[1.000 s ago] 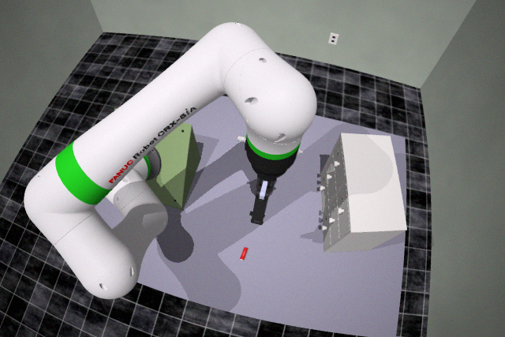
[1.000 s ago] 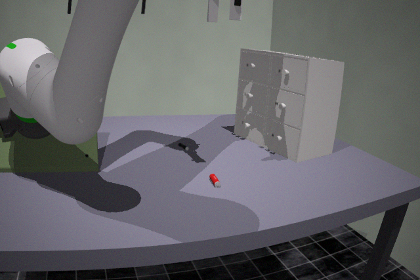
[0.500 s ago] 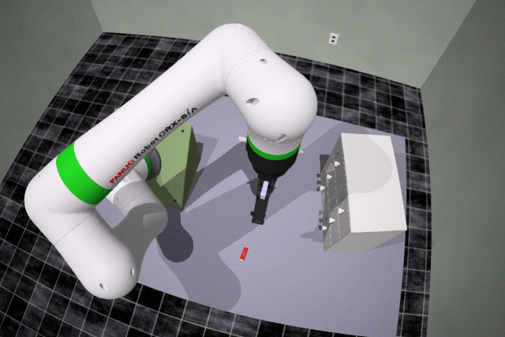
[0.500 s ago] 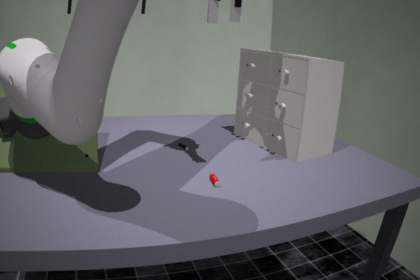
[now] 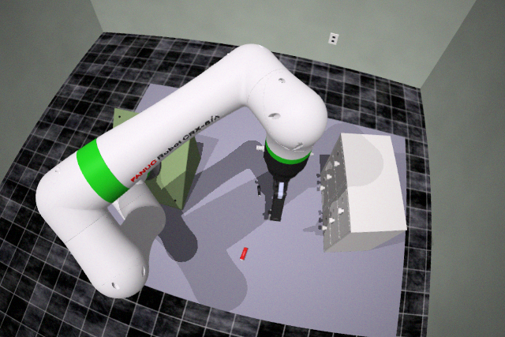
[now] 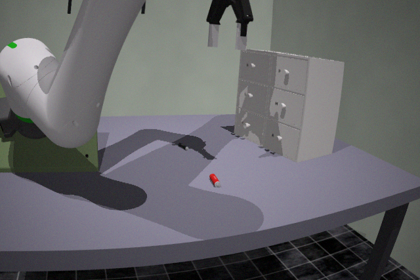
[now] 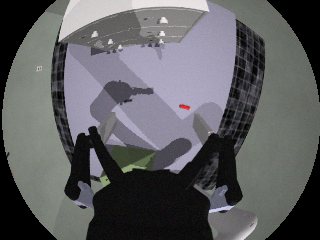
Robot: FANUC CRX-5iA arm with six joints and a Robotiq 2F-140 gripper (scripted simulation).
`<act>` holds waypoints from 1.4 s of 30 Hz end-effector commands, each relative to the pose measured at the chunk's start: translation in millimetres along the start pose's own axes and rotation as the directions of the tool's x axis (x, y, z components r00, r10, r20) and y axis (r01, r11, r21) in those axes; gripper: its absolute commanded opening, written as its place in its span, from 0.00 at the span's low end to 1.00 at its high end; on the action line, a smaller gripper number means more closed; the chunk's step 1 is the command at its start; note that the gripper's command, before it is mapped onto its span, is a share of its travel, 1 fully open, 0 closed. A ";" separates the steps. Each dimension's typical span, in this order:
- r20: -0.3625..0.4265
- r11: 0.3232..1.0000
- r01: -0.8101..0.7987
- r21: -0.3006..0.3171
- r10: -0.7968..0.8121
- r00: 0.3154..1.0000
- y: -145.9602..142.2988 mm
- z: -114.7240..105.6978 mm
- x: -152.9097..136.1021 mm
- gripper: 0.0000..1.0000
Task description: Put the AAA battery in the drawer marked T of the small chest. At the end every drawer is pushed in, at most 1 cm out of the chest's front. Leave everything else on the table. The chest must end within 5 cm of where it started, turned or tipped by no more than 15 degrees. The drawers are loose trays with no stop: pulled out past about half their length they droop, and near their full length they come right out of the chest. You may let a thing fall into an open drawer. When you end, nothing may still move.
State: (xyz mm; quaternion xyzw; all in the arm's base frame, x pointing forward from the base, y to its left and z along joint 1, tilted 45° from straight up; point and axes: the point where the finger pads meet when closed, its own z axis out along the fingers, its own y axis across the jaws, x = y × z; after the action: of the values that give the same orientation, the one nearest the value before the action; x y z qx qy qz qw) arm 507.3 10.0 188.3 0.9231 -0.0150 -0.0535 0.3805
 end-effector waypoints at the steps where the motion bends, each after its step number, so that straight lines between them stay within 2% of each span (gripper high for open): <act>1: -0.002 0.999 0.044 0.000 -0.044 0.999 -13.2 27.5 14.8 1.00; 6: -0.002 0.997 0.080 0.000 -0.080 0.997 -23.9 50.3 25.8 1.00; 25: -0.023 0.996 0.087 0.000 -0.087 0.996 -26.2 57.1 30.2 1.00; 32: -0.093 0.996 0.087 0.000 -0.087 0.992 -26.8 63.7 37.0 1.00; 40: -0.243 0.996 0.087 0.000 -0.085 0.966 -28.1 78.2 51.8 1.00; 42: -0.243 0.996 0.087 0.000 -0.085 0.966 -28.1 78.2 51.8 1.00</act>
State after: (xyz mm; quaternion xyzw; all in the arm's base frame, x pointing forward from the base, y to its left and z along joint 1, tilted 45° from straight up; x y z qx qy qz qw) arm 546.4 -25.3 110.9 0.9256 0.0658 0.0245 0.3719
